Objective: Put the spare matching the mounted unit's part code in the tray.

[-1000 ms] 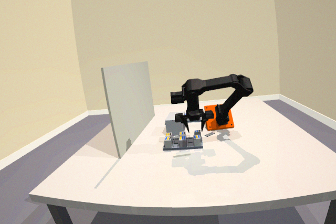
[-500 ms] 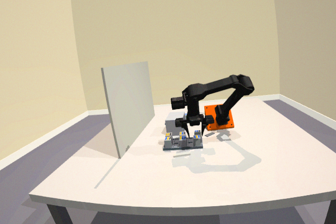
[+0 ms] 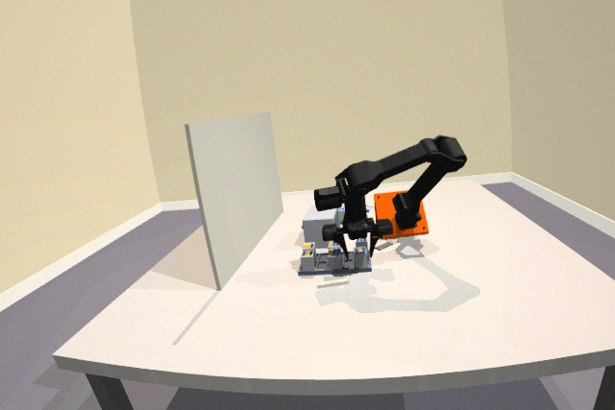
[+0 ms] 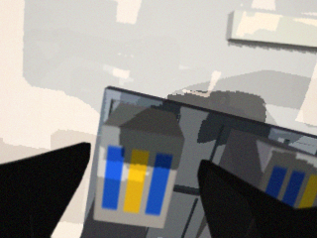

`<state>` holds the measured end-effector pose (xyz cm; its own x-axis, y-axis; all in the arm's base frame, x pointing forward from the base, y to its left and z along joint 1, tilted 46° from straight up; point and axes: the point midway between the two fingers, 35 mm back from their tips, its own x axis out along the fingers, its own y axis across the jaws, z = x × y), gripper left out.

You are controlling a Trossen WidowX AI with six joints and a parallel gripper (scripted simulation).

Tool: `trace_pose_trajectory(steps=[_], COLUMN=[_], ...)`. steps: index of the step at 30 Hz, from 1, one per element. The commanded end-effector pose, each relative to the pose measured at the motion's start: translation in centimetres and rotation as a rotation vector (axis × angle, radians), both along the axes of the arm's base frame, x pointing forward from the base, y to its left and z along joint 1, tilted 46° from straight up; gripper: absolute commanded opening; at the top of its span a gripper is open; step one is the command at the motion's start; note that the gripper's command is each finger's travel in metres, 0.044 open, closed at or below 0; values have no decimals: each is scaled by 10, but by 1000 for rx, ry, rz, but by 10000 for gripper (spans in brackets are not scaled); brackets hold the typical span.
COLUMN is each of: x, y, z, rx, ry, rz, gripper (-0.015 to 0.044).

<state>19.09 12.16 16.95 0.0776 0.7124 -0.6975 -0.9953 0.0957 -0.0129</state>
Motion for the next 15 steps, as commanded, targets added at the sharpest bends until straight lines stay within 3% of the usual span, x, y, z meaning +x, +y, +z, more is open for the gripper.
trace_pose_trajectory(steps=[1,15], x=[-1,-2], y=[5,8], z=[-6,-8], rx=[-1,2], ry=[4,4], rz=[-3,-3], gripper=[300,300])
